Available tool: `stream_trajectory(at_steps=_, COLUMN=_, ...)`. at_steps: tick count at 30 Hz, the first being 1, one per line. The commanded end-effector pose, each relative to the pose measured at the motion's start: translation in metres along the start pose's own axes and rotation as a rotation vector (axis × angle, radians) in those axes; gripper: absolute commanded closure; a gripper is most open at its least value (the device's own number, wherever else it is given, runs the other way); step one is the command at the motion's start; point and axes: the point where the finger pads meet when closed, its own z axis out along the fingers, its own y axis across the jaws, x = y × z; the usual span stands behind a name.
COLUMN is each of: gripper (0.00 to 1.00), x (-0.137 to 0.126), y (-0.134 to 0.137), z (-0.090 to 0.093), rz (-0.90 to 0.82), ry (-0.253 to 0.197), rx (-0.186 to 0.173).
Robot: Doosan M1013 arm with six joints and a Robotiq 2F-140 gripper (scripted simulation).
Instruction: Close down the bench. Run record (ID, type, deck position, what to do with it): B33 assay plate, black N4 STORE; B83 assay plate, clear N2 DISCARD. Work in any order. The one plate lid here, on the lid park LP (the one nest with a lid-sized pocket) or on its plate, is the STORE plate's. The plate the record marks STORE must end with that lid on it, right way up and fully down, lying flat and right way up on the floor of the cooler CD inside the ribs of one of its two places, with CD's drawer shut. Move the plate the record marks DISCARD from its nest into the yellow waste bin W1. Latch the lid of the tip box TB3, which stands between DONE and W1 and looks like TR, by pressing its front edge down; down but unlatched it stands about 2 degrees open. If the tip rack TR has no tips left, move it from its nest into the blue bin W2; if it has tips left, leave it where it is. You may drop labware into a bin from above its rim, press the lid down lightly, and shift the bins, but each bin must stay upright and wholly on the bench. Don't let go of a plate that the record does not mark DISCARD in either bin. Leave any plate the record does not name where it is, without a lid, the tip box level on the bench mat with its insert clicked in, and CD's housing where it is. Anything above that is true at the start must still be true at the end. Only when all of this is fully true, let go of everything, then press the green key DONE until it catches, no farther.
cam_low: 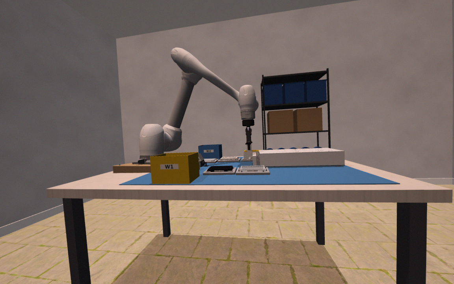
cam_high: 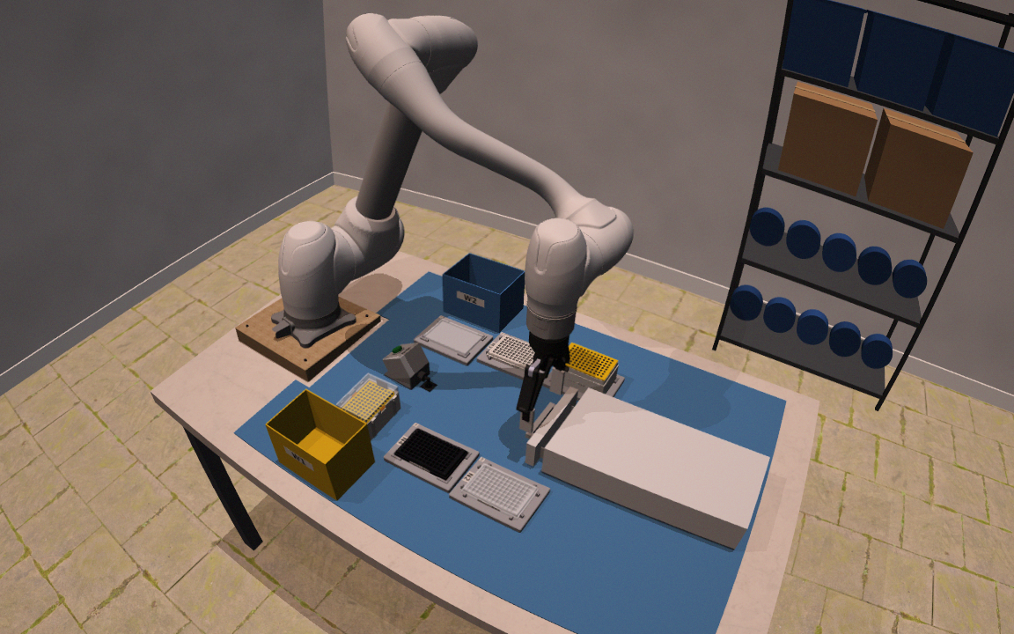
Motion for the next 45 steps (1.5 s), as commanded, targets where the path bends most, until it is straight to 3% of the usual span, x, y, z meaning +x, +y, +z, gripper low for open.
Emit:
stream_trajectory(at_steps=1, gripper=0.13, x=0.000, y=0.000, z=0.002, rz=0.000, ry=0.000, rx=0.000)
stream_trajectory(at_steps=29, gripper=0.13, x=0.000, y=0.000, z=0.037, rz=0.000, ry=0.000, rx=0.000)
stream_trajectory(at_steps=39, gripper=0.13, x=0.000, y=0.000, z=0.037, rz=0.000, ry=0.000, rx=0.000)
stream_trajectory(at_steps=40, gripper=0.34, x=0.000, y=0.000, z=0.037, rz=0.000, ry=0.000, rx=0.000)
stream_trajectory(at_steps=45, gripper=0.36, x=0.000, y=0.000, z=0.037, rz=0.000, ry=0.000, rx=0.000)
